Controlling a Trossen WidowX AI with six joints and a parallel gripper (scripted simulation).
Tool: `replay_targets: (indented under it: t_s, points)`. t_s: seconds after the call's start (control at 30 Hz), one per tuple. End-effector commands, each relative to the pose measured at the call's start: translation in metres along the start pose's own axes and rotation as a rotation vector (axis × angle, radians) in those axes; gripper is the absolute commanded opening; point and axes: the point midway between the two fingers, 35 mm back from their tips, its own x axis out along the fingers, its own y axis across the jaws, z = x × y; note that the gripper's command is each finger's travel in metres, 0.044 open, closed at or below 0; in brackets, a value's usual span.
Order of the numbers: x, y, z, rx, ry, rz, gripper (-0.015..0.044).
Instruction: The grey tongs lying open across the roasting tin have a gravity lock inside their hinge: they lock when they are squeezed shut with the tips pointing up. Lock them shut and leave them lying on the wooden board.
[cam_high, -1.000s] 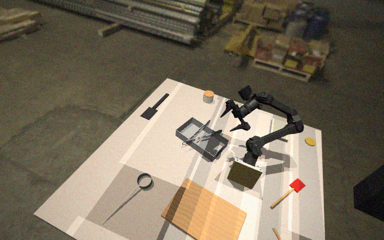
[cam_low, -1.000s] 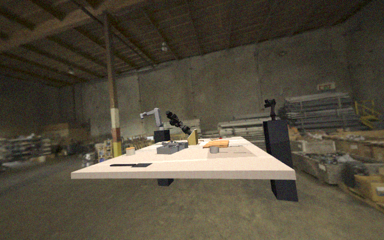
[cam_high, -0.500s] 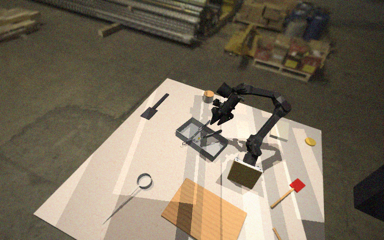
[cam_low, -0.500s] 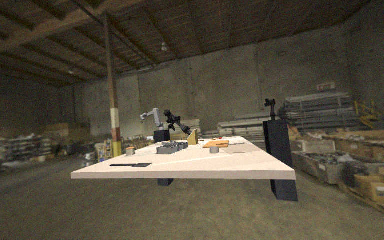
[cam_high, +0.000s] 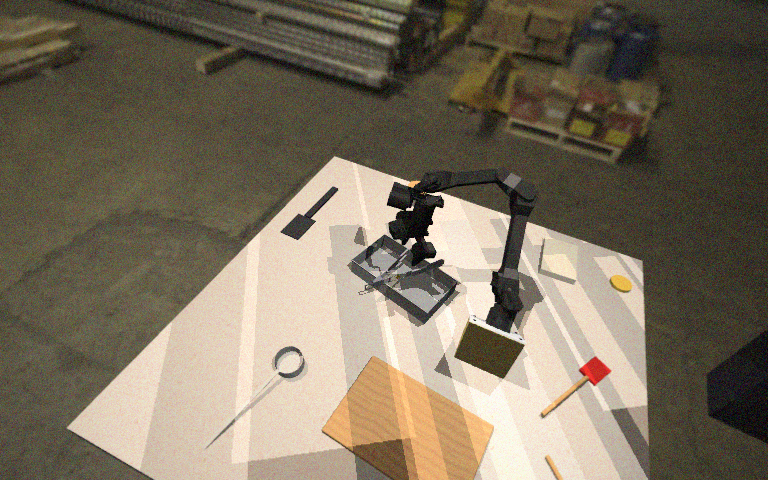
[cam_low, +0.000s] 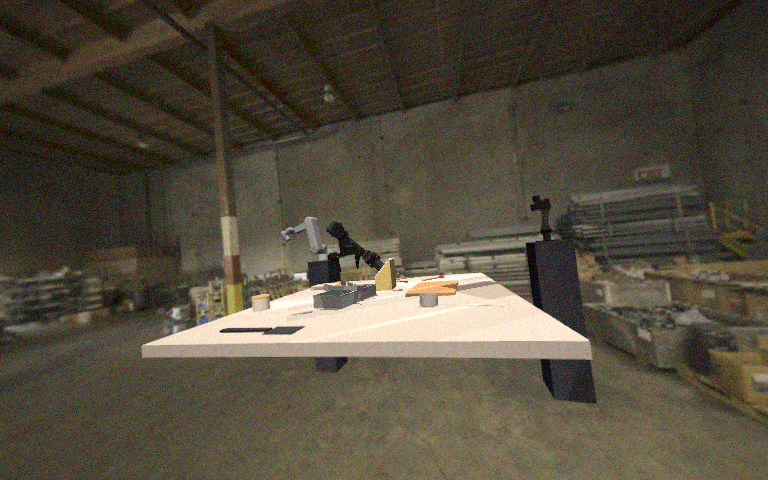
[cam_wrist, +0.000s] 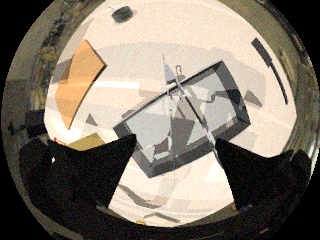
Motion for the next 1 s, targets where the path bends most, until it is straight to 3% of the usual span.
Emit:
replay_targets:
  t_s: [0.0,0.97]
  points:
    - [0.026,-0.011,0.013,-0.38,0.147,-0.032,0.044]
    - [0.046,-0.018,0.008,-0.377,0.145,-0.025,0.044]
